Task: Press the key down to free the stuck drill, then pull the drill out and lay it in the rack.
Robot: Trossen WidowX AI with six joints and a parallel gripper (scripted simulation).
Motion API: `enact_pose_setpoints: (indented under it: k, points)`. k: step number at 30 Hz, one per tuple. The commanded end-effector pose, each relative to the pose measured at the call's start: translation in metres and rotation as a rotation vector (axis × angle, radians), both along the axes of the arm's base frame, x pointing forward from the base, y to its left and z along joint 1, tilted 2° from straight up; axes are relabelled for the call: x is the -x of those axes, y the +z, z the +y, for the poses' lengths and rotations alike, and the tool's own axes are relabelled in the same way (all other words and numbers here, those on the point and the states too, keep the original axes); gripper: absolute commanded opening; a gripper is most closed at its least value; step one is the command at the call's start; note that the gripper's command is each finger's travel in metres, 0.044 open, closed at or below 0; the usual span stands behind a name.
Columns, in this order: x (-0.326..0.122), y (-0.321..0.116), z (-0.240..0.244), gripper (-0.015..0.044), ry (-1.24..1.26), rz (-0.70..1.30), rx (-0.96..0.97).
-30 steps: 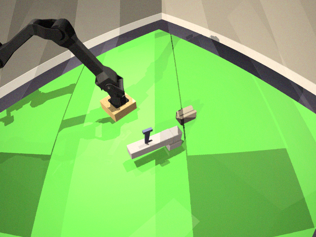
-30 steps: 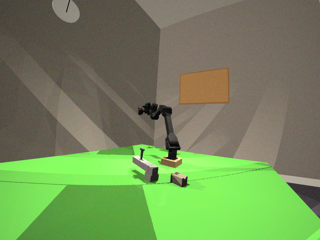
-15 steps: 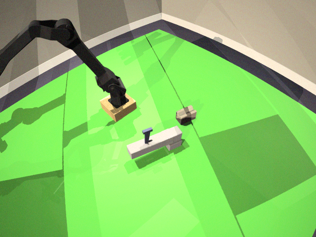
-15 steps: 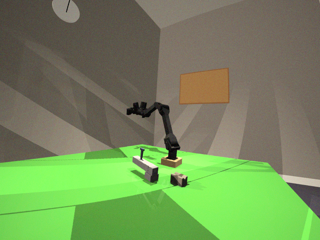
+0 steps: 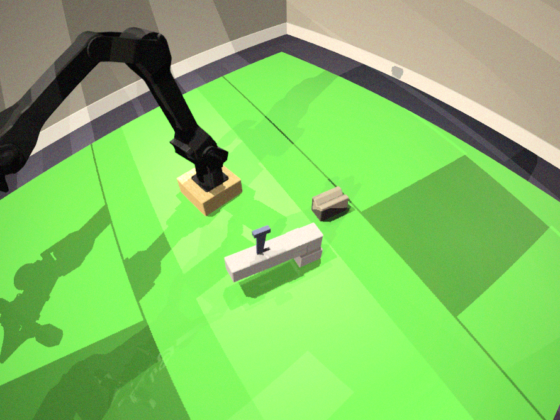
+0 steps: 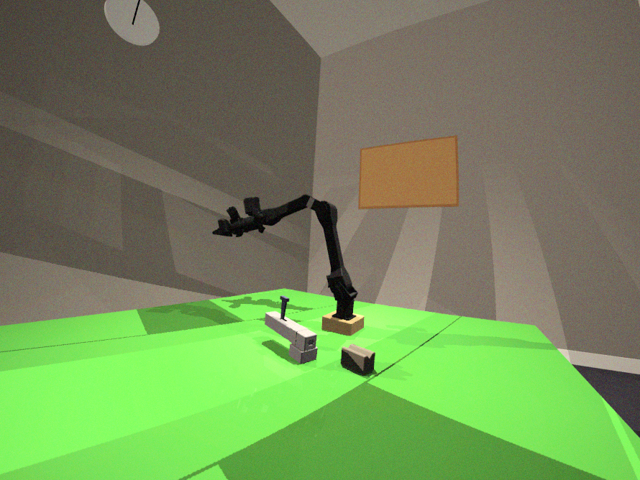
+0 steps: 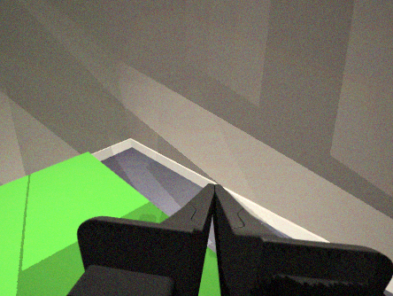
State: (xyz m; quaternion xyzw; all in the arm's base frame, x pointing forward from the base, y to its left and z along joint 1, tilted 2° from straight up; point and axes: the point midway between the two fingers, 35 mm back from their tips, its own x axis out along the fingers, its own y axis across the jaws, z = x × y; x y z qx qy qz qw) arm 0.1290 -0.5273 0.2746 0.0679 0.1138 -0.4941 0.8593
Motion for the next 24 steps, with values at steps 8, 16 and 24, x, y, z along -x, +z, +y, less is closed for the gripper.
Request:
enact_pose_setpoints:
  k: [8, 16, 24]
  points:
    - [-0.137, -0.064, 0.13, 0.0, 0.249, 0.152, -0.387]
    - [-0.18, -0.101, 0.258, 0.0, 0.426, 0.382, -0.617]
    - [-0.164, -0.125, 0.388, 0.0, 0.589, 0.719, -0.777]
